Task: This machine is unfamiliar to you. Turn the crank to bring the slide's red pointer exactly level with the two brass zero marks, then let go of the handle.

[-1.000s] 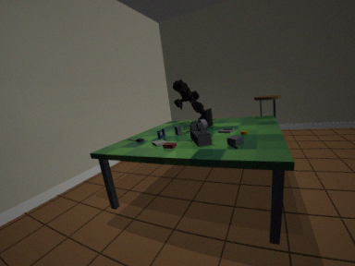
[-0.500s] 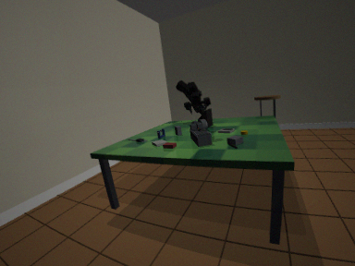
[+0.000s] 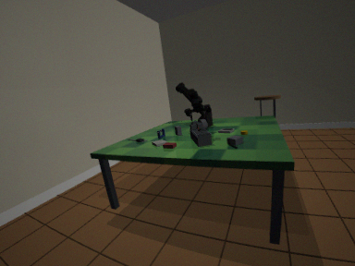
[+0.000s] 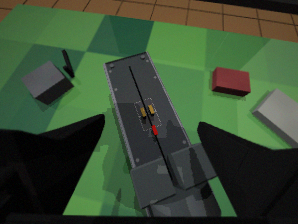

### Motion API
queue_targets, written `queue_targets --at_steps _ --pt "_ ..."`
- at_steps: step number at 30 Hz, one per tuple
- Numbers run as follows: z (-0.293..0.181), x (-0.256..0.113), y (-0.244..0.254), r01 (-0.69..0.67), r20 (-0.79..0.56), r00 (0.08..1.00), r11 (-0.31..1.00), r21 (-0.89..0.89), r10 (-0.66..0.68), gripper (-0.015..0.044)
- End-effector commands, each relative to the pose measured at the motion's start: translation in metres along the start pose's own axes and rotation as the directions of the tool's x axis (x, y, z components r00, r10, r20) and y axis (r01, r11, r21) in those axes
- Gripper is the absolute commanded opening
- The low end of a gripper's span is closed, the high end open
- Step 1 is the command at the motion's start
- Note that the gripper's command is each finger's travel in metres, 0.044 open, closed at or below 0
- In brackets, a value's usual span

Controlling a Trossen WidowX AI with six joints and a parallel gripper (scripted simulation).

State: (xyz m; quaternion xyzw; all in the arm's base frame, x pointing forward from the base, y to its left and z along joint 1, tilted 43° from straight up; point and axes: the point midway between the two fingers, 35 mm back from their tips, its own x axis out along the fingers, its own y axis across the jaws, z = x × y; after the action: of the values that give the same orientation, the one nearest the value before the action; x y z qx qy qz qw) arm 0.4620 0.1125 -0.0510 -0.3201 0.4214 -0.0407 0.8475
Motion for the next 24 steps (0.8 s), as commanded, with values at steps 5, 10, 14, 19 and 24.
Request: queue_targets --at_steps 5,10,14,19,24 --pt "-0.003 0.002 0.001 -0.005 -0.006 1.0 1.0 -0.006 0.005 0.044" --pt "-0.003 0.002 0.001 -0.005 -0.006 1.0 1.0 -0.006 0.005 0.044" --pt "0.013 -0.012 0.003 -0.004 -0.005 1.0 1.0 -0.003 0.004 0.044" --pt "0.034 -0.036 0.005 -0.001 -0.003 1.0 1.0 0.001 0.001 0.044" --pt "0.027 -0.047 -0.009 -0.029 -0.011 1.0 0.998 -0.05 0.028 0.044"
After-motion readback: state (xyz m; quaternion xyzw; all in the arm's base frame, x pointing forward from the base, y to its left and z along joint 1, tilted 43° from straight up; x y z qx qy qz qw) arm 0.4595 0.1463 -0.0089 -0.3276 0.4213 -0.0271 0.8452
